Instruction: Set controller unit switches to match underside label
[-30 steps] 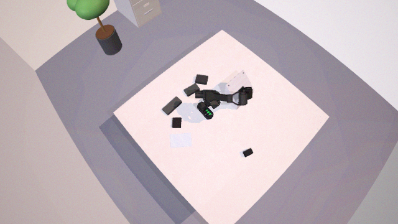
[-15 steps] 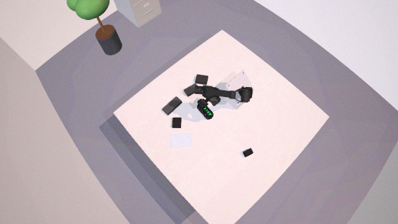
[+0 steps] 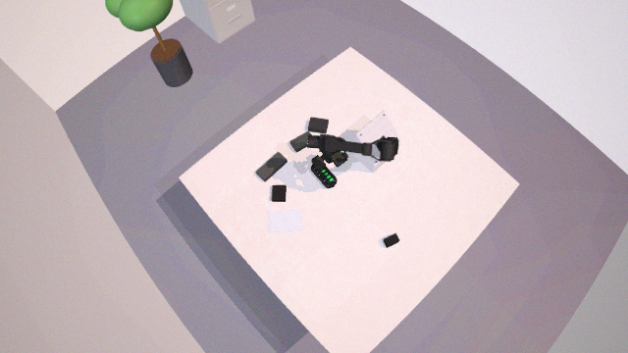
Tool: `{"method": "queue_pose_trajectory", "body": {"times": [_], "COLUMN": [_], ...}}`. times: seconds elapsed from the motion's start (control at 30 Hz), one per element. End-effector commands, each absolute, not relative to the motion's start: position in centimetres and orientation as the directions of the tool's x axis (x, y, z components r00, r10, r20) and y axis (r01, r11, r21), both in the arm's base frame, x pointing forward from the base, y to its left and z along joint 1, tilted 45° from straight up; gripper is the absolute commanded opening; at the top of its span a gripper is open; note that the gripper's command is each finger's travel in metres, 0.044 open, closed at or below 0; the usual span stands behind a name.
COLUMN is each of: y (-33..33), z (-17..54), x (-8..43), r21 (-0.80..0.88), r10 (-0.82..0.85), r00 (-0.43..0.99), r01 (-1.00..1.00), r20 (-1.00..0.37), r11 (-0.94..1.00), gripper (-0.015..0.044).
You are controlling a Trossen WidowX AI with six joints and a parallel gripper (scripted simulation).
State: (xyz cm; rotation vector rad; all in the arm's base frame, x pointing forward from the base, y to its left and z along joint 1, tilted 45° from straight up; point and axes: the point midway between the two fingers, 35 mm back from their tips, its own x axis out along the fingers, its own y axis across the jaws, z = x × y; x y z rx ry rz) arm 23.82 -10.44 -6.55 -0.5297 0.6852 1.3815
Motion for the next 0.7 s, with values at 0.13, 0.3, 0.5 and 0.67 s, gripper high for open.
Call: {"method": "queue_pose_trajectory", "body": {"times": [0.13,0.3,0.5,0.67], "y": [-10.44,-10.44,-10.44,-10.38], "z": [-6.55,-6.55,-6.55,-6.57], "x": [23.82,23.82,23.82,23.83], "r21": [0.053,0.053,0.053,0.051], "r10": [0.701,0.701,0.701,0.7], "r00": [0.052,0.052,0.052,0.055], "r01": [-0.99,-0.99,-0.99,-0.99], "r20": [-0.711,-0.711,-0.711,-0.712], "r11": [0.127,0.127,0.127,0.13], "gripper": [0.0105,0.0236,0.0394,0.0414]}}
